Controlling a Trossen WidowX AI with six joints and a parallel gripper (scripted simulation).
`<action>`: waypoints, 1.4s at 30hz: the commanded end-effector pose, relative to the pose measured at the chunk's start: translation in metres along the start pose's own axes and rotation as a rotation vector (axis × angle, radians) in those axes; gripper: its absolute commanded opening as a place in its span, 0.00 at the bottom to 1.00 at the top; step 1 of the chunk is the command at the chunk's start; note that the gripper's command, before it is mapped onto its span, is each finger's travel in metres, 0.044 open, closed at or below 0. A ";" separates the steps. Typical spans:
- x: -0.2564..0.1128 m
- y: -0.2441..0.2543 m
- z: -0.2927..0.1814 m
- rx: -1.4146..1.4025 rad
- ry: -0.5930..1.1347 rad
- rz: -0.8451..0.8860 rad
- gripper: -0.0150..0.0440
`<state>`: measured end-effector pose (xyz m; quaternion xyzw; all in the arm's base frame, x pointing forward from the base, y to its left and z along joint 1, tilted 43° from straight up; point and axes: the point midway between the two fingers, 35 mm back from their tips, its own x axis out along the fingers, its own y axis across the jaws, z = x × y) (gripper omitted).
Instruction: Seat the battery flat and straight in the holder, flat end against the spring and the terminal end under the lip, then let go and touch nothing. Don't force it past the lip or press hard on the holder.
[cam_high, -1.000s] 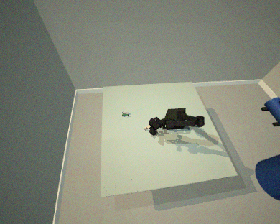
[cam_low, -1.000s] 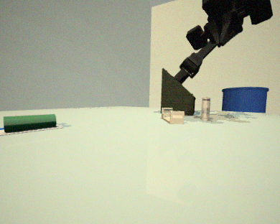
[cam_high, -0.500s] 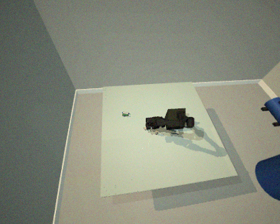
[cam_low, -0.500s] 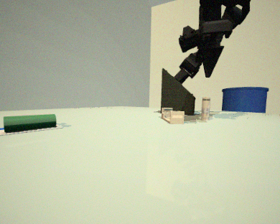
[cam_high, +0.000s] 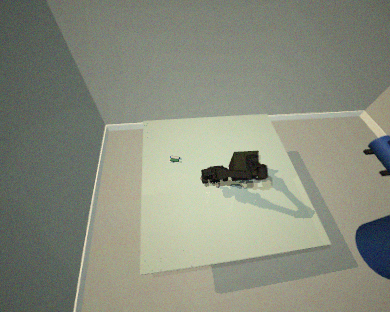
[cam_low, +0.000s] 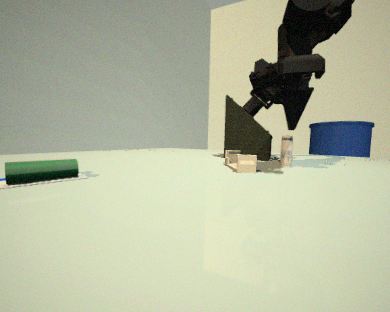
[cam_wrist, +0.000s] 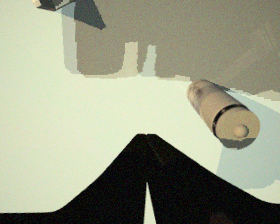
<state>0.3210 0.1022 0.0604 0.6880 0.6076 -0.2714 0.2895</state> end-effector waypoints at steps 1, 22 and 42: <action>0.033 -0.007 0.002 0.014 -0.001 -0.016 0.25; 0.034 -0.032 0.000 0.016 -0.001 -0.017 0.25; 0.034 -0.065 0.000 0.017 0.000 -0.019 0.25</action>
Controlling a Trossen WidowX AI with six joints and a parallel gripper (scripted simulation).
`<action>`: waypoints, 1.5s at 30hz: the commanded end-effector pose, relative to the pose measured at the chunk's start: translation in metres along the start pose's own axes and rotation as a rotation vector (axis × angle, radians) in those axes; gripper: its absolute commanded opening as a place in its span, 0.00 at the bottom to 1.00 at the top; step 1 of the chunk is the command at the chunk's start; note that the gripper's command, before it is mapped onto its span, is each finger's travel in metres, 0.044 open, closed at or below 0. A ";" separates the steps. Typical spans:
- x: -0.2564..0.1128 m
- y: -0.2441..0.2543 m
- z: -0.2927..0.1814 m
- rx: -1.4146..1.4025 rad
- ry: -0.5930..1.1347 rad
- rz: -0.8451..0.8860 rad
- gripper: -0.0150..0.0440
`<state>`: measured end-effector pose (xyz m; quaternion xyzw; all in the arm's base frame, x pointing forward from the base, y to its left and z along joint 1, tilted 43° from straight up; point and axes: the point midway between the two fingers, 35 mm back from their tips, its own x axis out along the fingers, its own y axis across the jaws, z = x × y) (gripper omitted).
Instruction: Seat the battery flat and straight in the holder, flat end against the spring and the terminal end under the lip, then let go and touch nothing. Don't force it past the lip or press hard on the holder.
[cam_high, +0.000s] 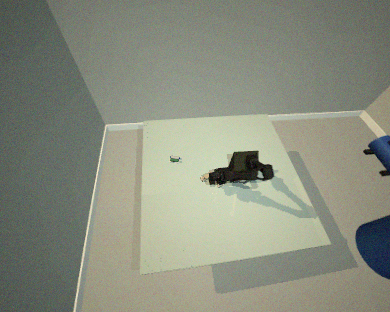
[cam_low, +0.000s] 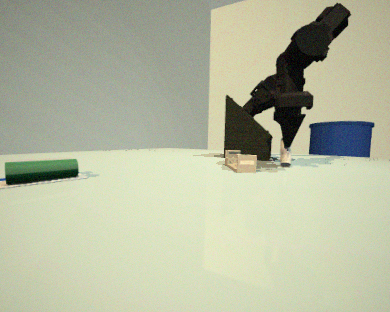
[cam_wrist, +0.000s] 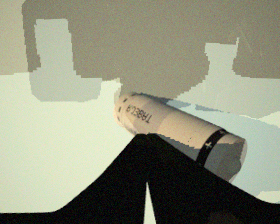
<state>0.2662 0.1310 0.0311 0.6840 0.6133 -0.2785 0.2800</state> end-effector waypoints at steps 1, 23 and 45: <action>0.000 -0.008 0.000 0.001 -0.003 0.003 0.25; -0.080 -0.015 0.001 0.001 -0.008 0.003 0.25; -0.021 -0.033 0.002 -1.265 -0.009 -0.004 0.66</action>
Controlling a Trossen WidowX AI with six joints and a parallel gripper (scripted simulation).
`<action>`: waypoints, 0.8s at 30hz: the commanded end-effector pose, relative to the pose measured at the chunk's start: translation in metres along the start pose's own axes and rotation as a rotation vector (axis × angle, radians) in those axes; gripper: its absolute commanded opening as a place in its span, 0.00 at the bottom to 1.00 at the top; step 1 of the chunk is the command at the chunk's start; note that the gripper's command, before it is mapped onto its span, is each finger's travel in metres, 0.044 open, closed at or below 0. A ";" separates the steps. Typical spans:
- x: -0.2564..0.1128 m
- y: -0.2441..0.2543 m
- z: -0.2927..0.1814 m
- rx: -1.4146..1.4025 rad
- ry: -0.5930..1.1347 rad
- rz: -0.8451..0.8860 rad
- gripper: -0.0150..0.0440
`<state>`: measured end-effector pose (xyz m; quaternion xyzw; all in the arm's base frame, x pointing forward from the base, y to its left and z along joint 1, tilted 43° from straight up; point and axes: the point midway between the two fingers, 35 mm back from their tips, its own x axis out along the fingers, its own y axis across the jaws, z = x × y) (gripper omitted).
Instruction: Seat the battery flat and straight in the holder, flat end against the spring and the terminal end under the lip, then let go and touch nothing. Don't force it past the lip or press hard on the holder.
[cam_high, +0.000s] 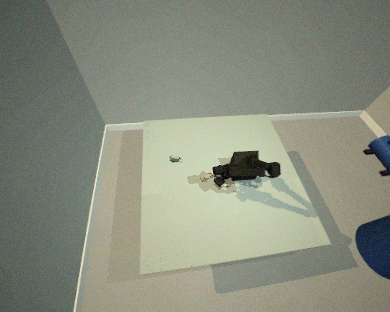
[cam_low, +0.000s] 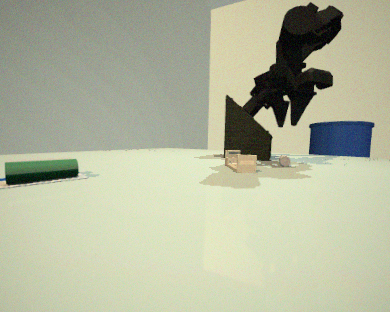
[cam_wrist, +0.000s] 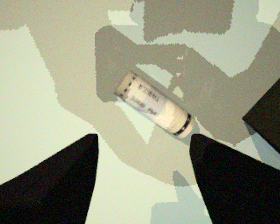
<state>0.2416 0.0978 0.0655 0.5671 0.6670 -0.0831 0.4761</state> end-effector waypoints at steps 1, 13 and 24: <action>0.034 -0.012 -0.009 -0.773 0.002 -0.001 0.66; 0.041 -0.015 -0.012 -0.952 0.004 0.002 0.66; 0.045 -0.015 -0.011 -0.952 0.004 0.002 0.66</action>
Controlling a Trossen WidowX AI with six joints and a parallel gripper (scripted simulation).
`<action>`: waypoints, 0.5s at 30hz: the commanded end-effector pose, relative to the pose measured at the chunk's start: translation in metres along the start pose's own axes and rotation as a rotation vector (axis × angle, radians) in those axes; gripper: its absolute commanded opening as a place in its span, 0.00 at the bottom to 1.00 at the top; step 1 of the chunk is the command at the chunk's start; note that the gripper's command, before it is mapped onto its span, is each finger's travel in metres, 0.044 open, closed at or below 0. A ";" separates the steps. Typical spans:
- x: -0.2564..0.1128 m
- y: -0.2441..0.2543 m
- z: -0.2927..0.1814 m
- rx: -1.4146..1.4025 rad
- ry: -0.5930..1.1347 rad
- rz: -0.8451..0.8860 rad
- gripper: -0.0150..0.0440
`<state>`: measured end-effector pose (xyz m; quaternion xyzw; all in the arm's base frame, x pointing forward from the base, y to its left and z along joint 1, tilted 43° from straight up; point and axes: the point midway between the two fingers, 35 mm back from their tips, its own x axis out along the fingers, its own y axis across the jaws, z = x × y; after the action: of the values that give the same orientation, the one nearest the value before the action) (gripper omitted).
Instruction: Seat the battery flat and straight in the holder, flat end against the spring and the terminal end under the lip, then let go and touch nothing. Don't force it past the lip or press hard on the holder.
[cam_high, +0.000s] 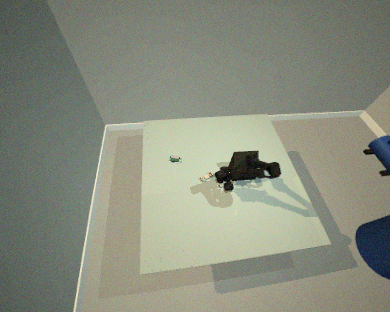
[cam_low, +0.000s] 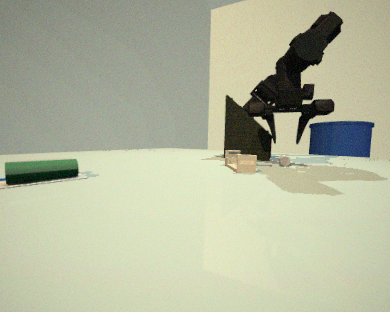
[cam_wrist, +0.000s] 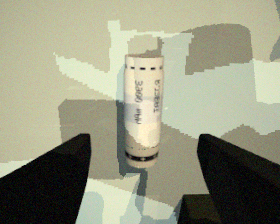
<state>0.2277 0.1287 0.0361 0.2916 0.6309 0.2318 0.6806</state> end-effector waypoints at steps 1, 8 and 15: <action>0.006 -0.001 0.000 -0.009 0.002 -0.005 0.66; 0.017 -0.002 0.000 -0.009 0.003 -0.006 0.66; 0.029 -0.002 0.000 -0.009 0.003 -0.006 0.66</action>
<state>0.2320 0.1435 0.0212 0.2860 0.6274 0.2373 0.6843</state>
